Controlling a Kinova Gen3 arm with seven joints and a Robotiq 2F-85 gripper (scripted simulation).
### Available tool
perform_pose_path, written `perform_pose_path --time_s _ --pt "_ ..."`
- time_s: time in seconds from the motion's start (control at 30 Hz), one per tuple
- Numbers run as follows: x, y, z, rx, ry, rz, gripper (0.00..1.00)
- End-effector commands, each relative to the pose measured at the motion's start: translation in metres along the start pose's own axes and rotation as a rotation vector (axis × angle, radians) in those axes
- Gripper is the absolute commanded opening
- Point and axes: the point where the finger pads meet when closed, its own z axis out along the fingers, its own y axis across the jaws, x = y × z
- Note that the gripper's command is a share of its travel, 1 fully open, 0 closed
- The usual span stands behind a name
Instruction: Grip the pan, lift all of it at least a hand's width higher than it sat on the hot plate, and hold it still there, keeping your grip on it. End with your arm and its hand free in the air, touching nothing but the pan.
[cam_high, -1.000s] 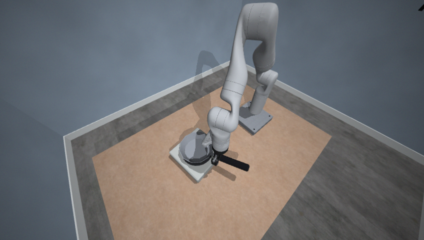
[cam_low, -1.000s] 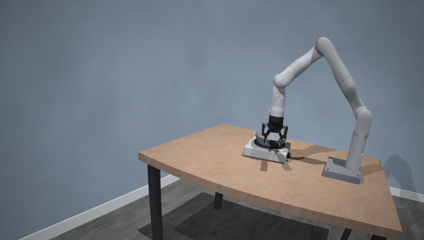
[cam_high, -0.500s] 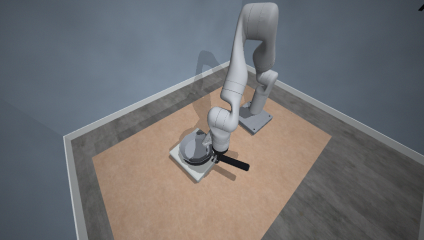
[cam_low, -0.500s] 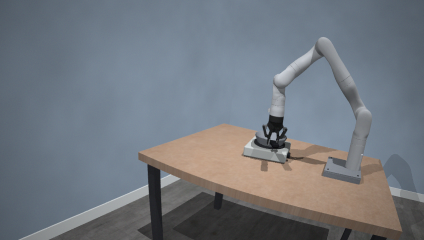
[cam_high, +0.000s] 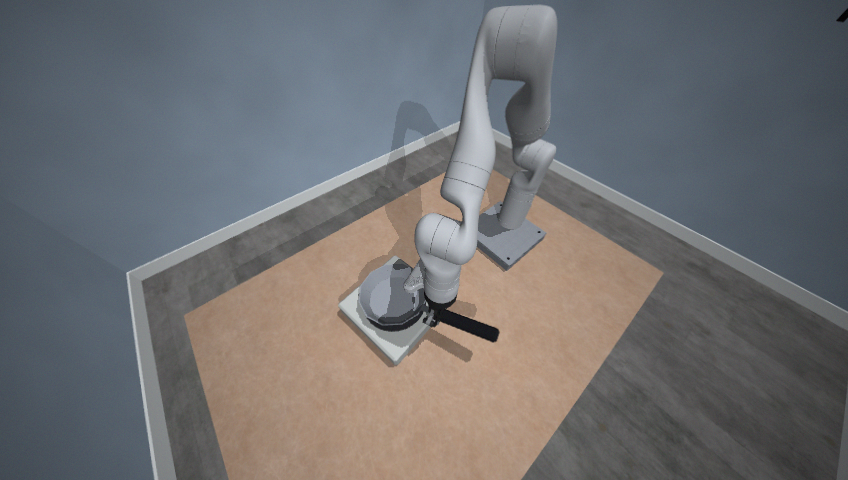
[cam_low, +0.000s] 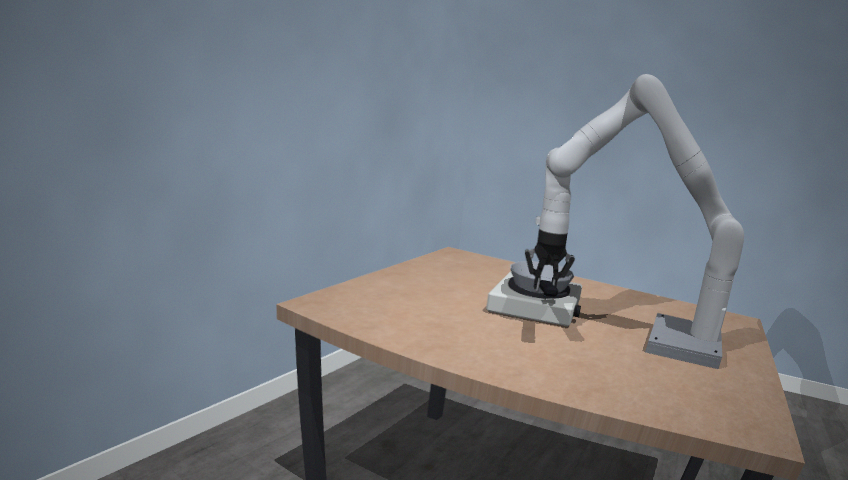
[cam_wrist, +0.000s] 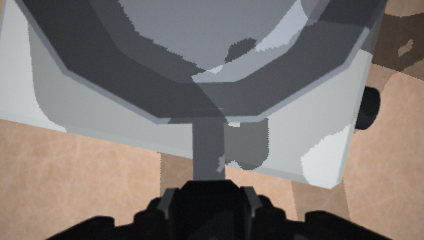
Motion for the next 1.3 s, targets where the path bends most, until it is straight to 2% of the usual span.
perform_pose_path --time_s 0.0,1.27 --pt "0.0001 -0.0002 -0.0005 0.001 0.000 0.000 0.00" --pt "0.0001 -0.0002 -0.0080 0.001 0.001 0.000 0.00"
